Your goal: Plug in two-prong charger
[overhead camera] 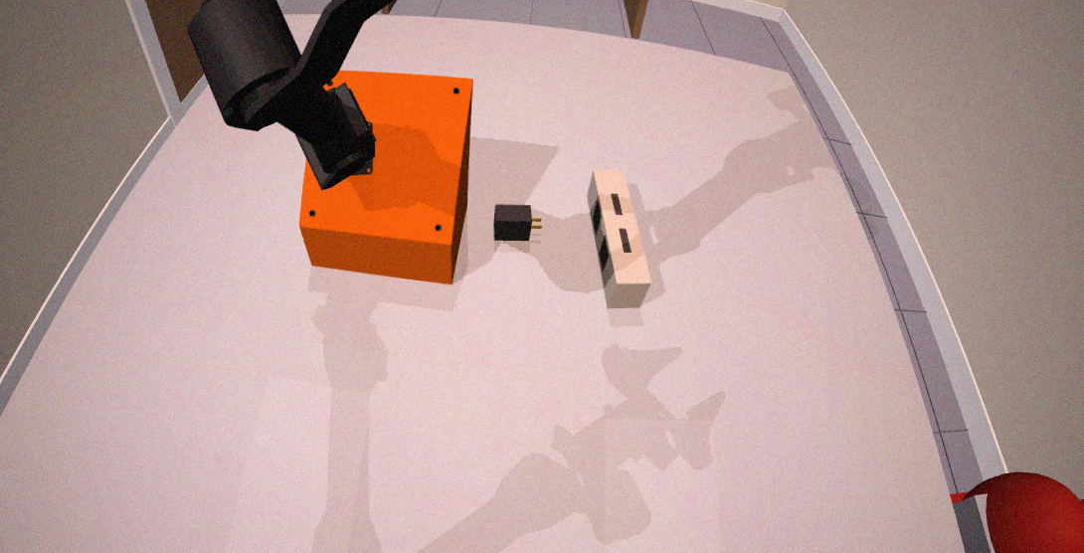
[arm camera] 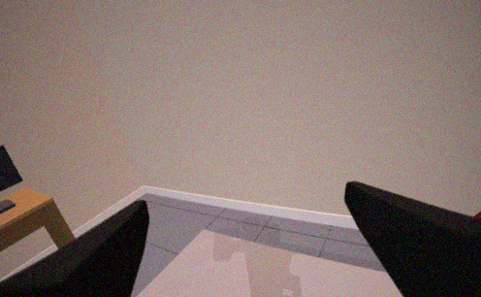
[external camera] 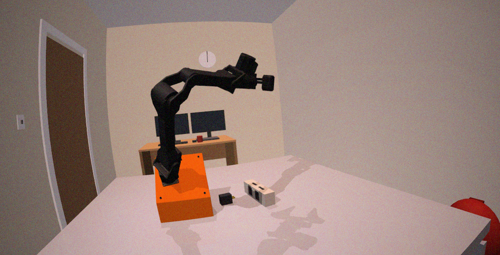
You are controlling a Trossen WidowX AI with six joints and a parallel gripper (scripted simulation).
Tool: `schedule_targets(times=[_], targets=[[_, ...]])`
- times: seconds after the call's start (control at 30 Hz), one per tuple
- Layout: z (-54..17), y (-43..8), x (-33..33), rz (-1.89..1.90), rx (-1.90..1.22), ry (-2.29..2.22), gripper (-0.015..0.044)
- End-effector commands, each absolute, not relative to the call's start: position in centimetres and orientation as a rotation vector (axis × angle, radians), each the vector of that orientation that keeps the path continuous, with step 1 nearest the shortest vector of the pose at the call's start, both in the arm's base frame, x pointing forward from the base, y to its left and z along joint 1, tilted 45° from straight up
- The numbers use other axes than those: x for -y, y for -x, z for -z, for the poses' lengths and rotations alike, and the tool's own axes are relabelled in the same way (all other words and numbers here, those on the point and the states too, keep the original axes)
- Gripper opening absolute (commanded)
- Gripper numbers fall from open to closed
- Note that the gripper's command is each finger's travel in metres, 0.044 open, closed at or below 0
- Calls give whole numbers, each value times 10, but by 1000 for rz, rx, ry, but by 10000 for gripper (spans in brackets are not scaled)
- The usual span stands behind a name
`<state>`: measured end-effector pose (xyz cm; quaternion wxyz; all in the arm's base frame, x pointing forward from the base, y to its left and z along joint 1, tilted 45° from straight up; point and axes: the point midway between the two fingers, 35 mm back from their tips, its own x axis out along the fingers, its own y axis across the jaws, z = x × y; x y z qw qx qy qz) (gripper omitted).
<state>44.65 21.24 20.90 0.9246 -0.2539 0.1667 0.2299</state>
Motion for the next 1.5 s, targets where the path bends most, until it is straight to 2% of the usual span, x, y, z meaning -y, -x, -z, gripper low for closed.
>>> schedule_targets(times=[0.0, 0.3, 0.67, 1.1, 1.47], targets=[[-154, -443, -186, -390, -536, 485, 440], [-50, -404, -121, -148, -939, 424, 440], [31, -322, -45, 200, -1327, 424, 440], [56, -214, 37, 634, -1639, 560, 440], [55, -210, 47, 654, -1650, 570, 440]])
